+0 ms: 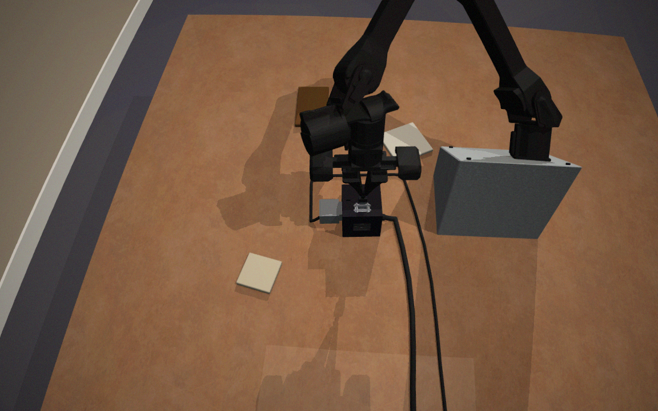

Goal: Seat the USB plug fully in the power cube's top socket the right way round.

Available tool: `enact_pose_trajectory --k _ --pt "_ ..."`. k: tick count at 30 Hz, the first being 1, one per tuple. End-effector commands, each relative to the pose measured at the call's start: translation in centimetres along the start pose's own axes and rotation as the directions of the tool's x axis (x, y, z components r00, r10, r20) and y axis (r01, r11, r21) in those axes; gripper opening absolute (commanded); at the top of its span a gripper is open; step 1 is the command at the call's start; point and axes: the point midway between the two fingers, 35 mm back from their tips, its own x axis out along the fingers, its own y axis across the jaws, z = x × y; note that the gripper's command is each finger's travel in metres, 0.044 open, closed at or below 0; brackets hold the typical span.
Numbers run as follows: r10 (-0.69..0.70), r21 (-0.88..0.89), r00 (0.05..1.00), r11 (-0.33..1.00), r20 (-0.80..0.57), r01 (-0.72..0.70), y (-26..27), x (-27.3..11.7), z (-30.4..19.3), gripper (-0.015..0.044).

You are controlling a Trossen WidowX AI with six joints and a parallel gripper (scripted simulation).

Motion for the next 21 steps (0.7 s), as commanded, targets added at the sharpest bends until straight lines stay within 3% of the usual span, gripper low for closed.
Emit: enact_pose_trajectory --k 1,21 --pt "0.001 -0.004 1.0 1.0 -0.007 -0.001 0.01 0.01 -0.07 0.0" --pt "0.001 -0.003 1.0 1.0 -0.019 -0.001 0.02 0.25 -0.15 0.0"
